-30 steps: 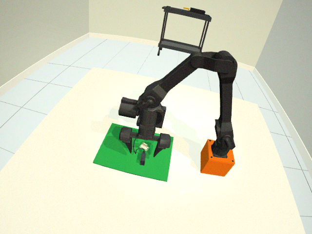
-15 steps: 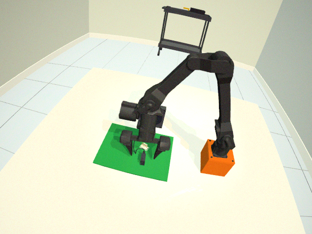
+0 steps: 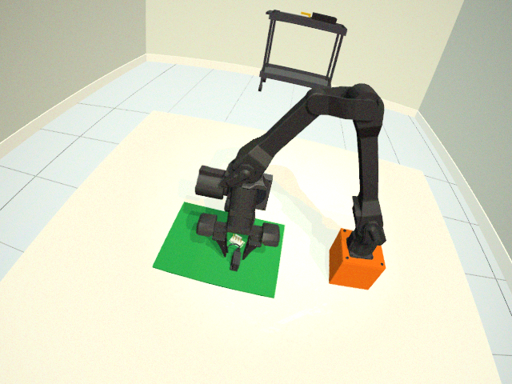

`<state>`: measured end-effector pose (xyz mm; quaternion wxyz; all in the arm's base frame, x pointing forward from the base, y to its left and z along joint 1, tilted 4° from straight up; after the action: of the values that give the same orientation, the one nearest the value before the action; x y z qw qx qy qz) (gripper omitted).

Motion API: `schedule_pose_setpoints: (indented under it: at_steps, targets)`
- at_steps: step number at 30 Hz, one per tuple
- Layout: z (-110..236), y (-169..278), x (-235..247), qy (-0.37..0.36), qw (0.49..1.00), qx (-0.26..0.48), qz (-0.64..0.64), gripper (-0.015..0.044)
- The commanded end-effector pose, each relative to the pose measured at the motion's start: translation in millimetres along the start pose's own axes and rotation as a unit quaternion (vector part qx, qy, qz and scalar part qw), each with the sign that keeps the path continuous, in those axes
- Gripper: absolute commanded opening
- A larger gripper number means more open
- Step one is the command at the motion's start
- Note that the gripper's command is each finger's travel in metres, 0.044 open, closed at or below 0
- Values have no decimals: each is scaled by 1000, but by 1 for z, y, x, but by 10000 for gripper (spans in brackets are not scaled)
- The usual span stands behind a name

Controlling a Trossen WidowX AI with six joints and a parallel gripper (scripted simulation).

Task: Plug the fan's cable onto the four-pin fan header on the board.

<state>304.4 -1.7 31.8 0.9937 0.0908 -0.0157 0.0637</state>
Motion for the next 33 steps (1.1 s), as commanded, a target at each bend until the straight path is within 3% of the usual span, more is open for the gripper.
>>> schedule_pose_setpoints:
  at_steps: [1,15,18,33]
  targets:
    - [0,0,0,0,1000,0,0,170]
    - [0,0,0,0,1000,0,0,77]
    - [4,1,1,0,1000,0,0,0]
    - [49,12,6,1,1000,-1,1,0]
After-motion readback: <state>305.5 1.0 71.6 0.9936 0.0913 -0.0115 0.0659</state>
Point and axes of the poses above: the point midway between the two fingers, 35 mm back from their tips, its own z axis back along the fingers, its own x axis across the jaws, y = z × x, the point moved 7 cm from there along z, back along the fingers, and after that the axes turned 6 degrees about z, right-handed, at the moved point
